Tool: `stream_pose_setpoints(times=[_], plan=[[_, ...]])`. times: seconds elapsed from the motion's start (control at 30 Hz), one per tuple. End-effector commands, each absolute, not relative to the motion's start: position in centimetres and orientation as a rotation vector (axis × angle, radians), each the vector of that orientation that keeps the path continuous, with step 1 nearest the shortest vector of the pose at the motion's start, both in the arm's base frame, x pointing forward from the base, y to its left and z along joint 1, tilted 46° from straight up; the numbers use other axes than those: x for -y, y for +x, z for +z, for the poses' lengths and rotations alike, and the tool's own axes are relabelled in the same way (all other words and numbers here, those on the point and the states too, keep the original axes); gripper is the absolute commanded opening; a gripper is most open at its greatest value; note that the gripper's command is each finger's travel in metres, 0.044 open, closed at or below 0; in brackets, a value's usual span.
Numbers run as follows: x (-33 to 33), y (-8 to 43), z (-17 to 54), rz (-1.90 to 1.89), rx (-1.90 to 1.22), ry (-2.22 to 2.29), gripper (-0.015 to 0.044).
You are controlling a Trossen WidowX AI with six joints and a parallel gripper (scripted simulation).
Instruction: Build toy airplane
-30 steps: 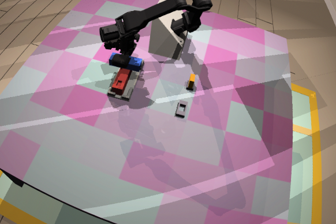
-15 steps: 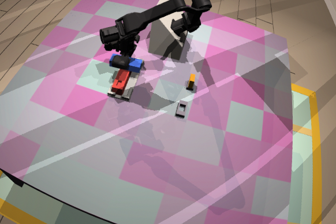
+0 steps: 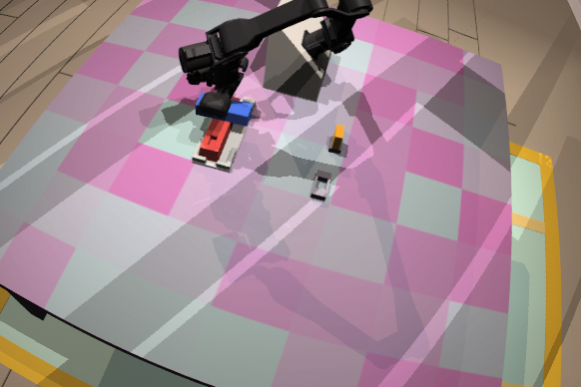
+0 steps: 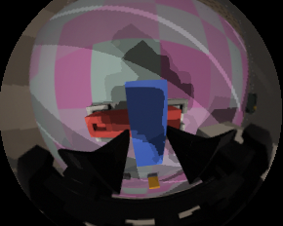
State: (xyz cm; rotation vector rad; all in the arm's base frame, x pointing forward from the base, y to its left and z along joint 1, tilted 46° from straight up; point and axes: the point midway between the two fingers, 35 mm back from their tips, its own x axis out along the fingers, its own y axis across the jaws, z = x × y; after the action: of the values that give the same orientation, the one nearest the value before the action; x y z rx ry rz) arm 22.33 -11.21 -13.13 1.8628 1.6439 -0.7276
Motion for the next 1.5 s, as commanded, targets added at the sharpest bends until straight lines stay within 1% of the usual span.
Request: stream_pose_setpoints(times=[0.0, 0.07, 0.1, 0.4, 0.6, 0.83, 1.07, 1.33, 1.4, 1.47], plan=[[11.2, 22.3, -13.1, -0.728, -1.644, 1.862, 0.0371], [11.2, 22.3, -13.1, -0.728, -1.644, 1.862, 0.0424], [11.2, 22.3, -13.1, -0.728, -1.644, 1.862, 0.044], [11.4, 22.3, -12.9, -0.728, -1.643, 1.862, 0.044], [17.1, 21.4, -7.3, -0.732, -1.643, 1.867, 0.044], [17.6, 21.6, -7.3, -0.716, -1.644, 1.856, 0.044], [17.5, 21.7, -7.5, -0.152, -1.623, 1.392, 0.044], [17.4, 21.8, -7.7, 0.457, -1.438, 0.764, 0.044], [17.4, 21.8, -7.7, 0.547, -1.393, 0.657, 0.044], [17.4, 21.8, -7.7, 0.558, -1.387, 0.644, 0.044]])
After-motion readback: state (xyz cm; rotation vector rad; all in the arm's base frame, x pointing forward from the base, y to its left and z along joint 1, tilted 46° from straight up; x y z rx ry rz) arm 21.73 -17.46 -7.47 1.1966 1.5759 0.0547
